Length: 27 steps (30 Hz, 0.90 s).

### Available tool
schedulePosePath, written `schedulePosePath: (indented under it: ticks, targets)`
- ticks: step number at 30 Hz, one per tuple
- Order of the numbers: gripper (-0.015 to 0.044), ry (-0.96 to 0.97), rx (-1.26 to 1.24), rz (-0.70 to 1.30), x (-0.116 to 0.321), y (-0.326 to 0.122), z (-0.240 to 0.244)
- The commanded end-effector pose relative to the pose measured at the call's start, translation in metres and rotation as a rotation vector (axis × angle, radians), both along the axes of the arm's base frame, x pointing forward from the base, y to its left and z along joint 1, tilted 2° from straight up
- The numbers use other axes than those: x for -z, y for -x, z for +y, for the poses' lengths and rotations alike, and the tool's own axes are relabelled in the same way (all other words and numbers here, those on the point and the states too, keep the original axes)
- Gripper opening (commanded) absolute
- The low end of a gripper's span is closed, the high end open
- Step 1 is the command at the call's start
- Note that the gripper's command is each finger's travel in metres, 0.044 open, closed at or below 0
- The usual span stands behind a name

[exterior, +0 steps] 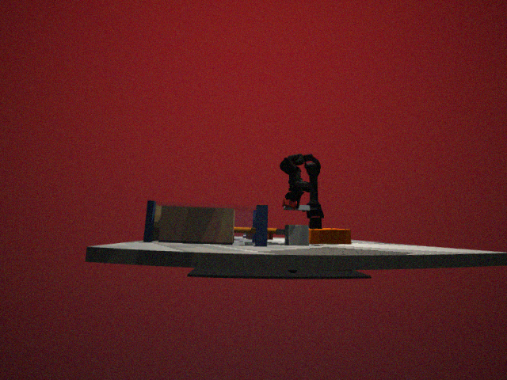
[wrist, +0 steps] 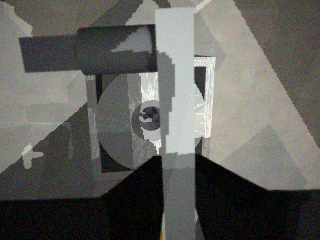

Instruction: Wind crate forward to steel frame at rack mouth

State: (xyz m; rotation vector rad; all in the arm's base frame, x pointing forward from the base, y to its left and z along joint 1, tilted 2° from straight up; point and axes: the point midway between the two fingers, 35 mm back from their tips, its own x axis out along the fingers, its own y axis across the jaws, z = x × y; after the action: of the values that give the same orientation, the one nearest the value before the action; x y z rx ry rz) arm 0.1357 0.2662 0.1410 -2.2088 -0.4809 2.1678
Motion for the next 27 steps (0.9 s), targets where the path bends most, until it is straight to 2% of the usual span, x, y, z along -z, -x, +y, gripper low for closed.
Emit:
schedulePosePath:
  ticks: [1,27]
  targets:
    - [0.0000,-0.079,-0.009,0.020,0.0006,0.0008,-0.0008]
    - [0.0000,-0.490,-0.028,0.117,0.0010,0.0005,-0.0010]
